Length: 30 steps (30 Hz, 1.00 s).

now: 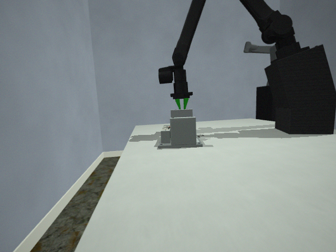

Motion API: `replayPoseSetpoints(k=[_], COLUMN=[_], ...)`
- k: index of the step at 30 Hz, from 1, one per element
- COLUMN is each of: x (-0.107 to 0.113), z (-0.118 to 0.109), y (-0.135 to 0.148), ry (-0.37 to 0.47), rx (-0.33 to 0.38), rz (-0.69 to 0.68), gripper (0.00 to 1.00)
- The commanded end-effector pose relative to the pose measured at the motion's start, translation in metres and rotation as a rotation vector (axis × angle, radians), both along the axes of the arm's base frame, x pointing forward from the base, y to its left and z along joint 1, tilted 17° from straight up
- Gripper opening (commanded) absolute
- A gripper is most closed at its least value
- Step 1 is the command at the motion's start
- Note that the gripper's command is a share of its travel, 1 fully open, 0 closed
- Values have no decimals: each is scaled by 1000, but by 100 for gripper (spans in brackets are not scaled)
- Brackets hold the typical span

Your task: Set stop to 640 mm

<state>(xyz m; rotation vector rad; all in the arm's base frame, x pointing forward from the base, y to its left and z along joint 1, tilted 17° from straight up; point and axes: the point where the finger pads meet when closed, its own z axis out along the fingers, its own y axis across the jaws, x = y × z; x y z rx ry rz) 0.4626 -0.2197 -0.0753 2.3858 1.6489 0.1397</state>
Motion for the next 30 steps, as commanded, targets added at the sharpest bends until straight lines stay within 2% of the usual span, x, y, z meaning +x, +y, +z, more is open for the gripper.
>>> replayPoseSetpoints(k=[1, 12, 18, 19, 22, 25, 28, 30], x=[35, 46, 44, 51, 47, 53, 60, 61], z=[39, 46, 41, 45, 27, 27, 48, 49], y=[-11, -14, -12, -15, -12, -15, -19, -20], ry=[-79, -91, -72, -98, -53, -59, -94, -98], rx=[-39, -42, -34, -45, -25, -28, -43, -45], rz=[-5, -3, -2, -2, -1, -1, -3, -4], gripper=[6, 6, 6, 6, 6, 6, 6, 6])
